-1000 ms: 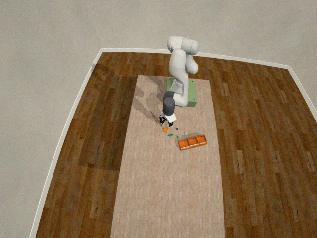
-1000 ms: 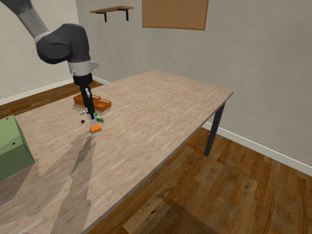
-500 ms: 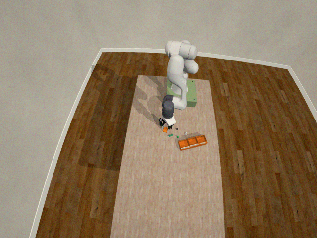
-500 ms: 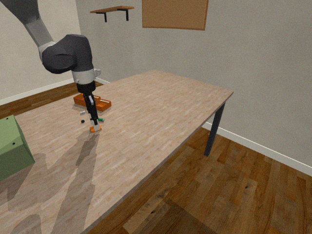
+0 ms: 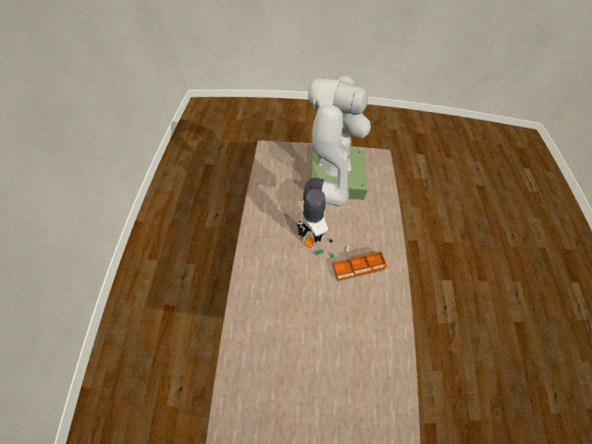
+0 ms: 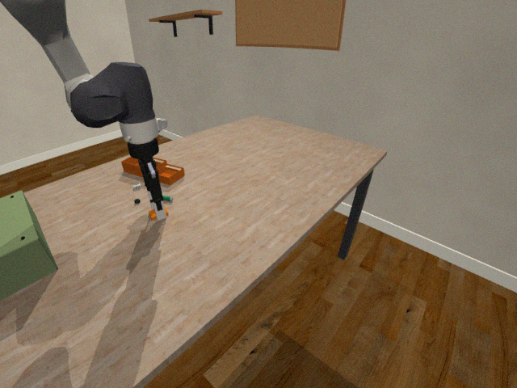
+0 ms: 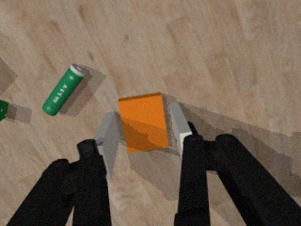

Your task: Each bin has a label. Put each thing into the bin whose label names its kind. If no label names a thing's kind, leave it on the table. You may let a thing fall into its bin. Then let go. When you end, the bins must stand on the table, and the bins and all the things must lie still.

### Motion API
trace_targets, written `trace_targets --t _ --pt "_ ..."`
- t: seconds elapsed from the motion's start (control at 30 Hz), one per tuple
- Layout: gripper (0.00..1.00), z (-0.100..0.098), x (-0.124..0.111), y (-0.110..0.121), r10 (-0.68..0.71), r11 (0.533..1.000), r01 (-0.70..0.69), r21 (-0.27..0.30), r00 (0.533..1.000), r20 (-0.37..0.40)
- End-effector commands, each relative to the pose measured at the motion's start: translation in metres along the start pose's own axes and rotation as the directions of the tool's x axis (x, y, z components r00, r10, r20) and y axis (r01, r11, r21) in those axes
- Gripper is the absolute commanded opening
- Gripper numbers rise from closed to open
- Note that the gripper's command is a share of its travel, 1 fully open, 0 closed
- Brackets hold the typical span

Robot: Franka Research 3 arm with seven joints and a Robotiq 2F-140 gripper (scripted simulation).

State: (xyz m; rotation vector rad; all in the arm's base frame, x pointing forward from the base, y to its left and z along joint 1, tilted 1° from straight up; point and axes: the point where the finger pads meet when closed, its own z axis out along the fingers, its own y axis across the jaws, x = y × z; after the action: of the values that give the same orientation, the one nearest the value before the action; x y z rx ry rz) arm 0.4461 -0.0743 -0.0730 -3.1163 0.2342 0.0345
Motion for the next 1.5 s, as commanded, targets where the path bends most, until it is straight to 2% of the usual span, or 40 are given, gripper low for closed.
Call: trace_targets --t 0.0,0.4,0.43,1.4,1.47 --pt "0.33 -0.0001 0.0015 0.0 0.004 1.0 -0.004 -0.001 1.0 -0.005" --pt "0.33 -0.0001 -0.0009 0.0001 0.004 1.0 -0.004 -0.001 1.0 -0.005" --pt "0.21 -0.0001 -0.0009 0.0001 0.004 1.0 -0.004 -0.001 1.0 -0.005" --pt "0.21 -0.0001 -0.0009 0.0001 0.004 1.0 -0.004 -0.001 1.0 -0.005" --pt "0.21 -0.0068 -0.001 0.0001 0.004 1.0 -0.004 -0.001 1.0 -0.005"
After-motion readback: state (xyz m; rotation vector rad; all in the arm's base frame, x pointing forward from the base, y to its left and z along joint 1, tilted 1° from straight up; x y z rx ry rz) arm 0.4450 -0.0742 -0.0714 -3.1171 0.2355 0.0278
